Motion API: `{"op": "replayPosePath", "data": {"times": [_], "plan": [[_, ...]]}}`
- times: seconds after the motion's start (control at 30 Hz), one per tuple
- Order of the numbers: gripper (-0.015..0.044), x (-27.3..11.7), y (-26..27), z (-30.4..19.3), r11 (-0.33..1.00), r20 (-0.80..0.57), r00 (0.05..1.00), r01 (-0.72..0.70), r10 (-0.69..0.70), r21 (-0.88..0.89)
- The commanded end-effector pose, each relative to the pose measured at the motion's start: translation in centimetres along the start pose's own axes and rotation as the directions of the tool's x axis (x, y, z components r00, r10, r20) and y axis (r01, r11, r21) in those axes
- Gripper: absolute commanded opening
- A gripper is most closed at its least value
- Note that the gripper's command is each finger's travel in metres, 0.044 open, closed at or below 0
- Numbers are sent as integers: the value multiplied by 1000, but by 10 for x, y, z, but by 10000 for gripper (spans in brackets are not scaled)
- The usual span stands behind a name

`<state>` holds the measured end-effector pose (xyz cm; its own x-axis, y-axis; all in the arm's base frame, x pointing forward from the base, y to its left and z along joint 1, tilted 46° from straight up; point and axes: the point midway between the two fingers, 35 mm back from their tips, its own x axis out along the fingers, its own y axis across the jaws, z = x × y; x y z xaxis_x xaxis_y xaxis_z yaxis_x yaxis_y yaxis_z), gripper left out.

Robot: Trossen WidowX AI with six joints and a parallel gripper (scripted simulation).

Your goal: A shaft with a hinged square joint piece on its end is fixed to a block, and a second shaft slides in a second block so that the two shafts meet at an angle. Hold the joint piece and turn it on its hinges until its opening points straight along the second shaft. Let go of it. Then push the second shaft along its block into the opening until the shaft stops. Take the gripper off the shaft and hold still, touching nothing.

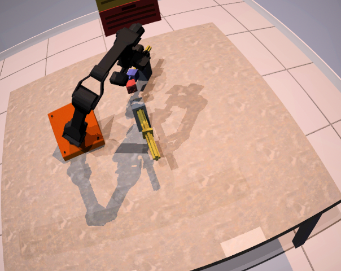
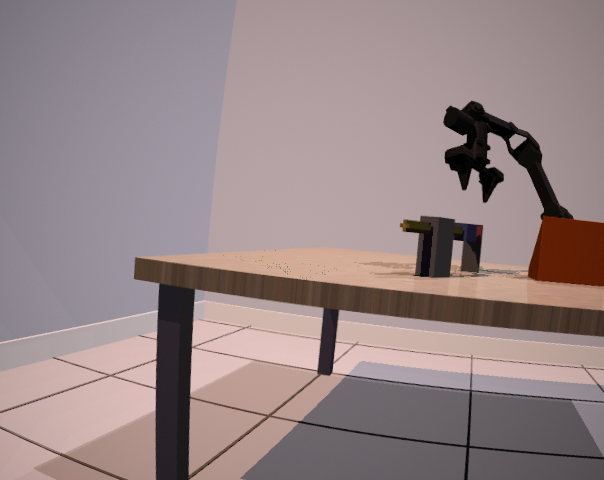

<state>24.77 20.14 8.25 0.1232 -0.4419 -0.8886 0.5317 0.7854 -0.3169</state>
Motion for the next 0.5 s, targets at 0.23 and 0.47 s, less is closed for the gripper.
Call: {"op": "replayPosePath", "data": {"times": [0.23,0.47], "plan": [[440,3,-17,13,923,-60,995,-48,77,382],[440,6,-27,20,808,-89,989,-46,120,588]]}}
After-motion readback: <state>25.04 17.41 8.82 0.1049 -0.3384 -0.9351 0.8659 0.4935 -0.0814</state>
